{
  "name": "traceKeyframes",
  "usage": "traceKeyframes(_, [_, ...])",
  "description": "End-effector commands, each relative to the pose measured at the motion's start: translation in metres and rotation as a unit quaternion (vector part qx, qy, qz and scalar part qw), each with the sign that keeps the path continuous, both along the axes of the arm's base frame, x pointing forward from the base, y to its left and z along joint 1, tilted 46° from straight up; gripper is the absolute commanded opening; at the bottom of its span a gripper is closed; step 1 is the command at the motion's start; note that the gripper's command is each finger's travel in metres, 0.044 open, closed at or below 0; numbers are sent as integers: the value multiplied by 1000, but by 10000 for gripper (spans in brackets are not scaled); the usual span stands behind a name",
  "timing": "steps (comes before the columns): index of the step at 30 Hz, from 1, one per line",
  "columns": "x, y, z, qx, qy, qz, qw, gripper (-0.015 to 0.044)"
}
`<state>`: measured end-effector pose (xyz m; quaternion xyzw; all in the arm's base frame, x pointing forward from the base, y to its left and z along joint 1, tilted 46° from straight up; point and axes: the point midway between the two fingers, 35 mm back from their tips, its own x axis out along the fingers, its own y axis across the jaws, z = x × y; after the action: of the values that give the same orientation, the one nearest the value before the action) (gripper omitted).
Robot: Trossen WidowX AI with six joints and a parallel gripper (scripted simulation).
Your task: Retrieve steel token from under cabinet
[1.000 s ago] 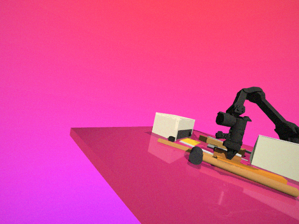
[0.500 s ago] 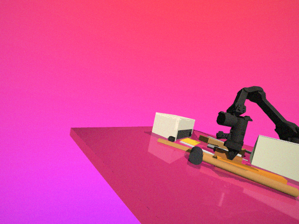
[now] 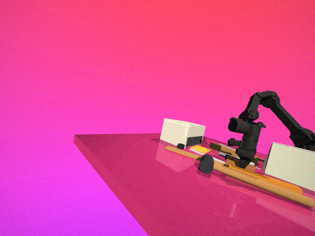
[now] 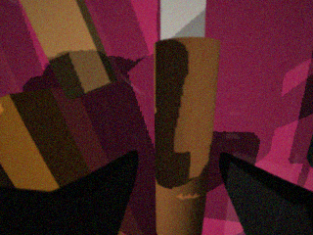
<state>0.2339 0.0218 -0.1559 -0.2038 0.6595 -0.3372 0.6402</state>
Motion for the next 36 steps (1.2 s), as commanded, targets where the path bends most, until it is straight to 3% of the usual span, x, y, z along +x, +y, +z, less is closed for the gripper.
traceKeyframes(1, [0, 0, 0, 0, 0, 0, 1000, 270])
traceKeyframes(10, [-4, -3, -3, 0, 2, 2, 1000, 270])
traceKeyframes(14, [0, -1, -2, 2, -4, -1, 1000, 165])
traceKeyframes(23, [0, -1, -2, 2, -4, -1, 1000, 105])
traceKeyframes(27, [0, -1, -2, 2, -4, -1, 1000, 0])
traceKeyframes(36, [6, -2, -2, 1, -2, 0, 1000, 0])
